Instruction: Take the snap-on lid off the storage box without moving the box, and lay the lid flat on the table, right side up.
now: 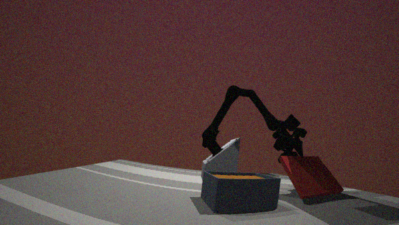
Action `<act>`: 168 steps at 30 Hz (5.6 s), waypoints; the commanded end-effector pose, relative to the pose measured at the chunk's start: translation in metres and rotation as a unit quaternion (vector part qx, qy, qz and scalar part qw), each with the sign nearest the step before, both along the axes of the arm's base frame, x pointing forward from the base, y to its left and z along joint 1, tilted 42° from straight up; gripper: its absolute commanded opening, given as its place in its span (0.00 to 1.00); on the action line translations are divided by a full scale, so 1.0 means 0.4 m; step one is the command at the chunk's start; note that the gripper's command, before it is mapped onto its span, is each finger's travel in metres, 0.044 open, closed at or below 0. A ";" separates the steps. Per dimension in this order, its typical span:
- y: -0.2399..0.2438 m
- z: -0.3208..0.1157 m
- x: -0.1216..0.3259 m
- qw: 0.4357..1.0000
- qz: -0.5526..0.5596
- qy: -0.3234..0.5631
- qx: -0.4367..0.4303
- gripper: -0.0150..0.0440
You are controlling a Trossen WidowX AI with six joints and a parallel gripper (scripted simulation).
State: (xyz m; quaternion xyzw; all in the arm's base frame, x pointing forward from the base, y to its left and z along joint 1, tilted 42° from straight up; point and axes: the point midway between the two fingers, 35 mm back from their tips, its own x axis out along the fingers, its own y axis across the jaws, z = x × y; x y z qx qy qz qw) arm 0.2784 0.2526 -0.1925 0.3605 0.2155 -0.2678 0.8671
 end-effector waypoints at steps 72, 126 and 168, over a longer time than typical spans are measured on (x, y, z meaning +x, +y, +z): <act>-0.098 -0.112 0.005 1.000 0.001 -0.002 0.001 0.25; -0.128 -0.159 0.010 1.000 0.001 -0.003 0.000 0.61; -0.159 -0.150 -0.163 1.000 0.001 0.000 0.001 1.00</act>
